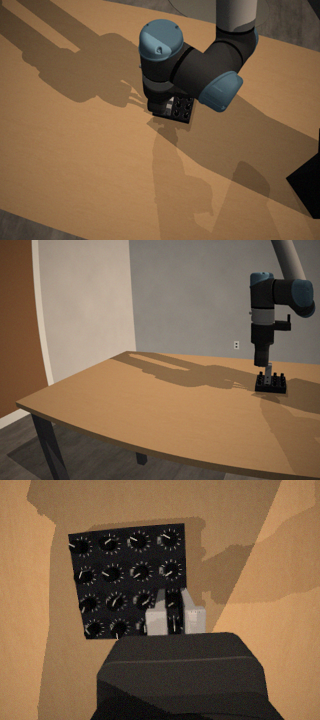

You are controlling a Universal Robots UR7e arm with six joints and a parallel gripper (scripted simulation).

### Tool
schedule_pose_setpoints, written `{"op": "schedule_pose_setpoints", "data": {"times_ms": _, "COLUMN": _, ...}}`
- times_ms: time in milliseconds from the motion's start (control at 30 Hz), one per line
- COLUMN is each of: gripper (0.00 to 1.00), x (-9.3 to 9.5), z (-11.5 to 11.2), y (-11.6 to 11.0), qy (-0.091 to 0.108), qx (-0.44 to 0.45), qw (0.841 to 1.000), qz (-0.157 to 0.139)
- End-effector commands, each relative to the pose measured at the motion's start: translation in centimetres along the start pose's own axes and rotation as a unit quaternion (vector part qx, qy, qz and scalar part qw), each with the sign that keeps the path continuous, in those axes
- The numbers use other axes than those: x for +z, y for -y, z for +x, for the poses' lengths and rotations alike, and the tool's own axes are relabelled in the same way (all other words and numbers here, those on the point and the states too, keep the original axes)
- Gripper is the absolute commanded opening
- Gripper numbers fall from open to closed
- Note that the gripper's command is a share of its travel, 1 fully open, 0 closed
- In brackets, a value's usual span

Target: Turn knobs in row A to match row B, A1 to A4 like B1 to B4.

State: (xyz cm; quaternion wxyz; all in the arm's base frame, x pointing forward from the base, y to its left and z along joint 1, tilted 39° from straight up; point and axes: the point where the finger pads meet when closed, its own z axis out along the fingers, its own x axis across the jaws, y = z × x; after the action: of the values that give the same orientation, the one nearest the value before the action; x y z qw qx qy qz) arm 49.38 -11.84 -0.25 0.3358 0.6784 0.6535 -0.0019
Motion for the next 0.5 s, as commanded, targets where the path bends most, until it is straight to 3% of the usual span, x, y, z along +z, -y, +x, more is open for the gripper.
{"op": "schedule_pose_setpoints", "data": {"times_ms": 0, "gripper": 0.3, "x": -0.04, "z": 0.0, "y": -0.04, "qy": 0.0, "qx": -0.007, "qw": 1.0, "qz": -0.001}}
{"op": "schedule_pose_setpoints", "data": {"times_ms": 467, "gripper": 0.3, "x": -0.04, "z": 0.0, "y": -0.04, "qy": 0.0, "qx": -0.081, "qw": 0.997, "qz": -0.001}}
